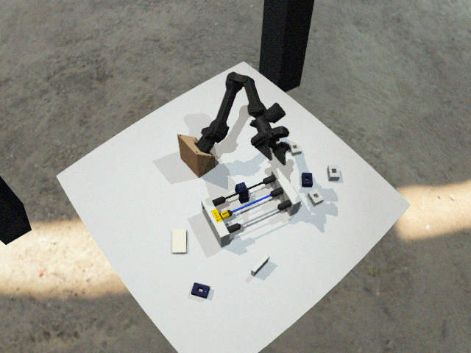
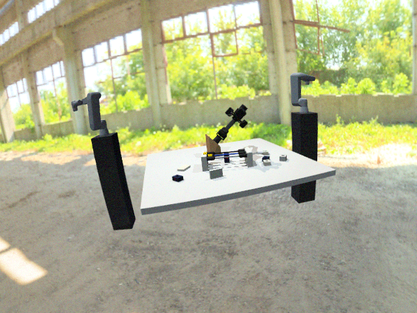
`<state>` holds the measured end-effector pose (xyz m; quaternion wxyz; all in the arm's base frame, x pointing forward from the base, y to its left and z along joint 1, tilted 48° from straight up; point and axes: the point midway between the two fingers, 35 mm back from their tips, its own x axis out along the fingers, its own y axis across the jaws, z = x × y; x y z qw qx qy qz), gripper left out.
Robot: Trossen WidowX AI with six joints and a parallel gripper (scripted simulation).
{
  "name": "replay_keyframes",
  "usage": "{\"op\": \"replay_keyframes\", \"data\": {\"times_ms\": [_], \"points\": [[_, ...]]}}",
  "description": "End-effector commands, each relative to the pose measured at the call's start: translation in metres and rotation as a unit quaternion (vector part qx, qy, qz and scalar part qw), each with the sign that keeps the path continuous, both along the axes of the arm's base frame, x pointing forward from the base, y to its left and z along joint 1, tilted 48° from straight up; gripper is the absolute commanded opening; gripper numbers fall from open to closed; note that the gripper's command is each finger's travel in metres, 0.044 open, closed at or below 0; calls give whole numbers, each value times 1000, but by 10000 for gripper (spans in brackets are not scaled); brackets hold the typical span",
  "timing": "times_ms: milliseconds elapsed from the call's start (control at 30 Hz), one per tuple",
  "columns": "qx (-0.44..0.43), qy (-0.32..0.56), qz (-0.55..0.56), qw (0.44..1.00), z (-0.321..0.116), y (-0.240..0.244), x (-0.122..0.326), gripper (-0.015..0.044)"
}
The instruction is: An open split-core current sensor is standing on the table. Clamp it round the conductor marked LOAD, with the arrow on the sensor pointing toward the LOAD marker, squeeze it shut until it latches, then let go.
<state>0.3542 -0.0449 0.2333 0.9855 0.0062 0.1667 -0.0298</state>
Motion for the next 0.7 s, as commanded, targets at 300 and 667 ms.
{"op": "replay_keyframes", "data": {"times_ms": [300, 667], "points": [[185, 359, 16, 915, -187, -64, -17, 440], [417, 466, 51, 779, -267, -74, -65, 440]]}}
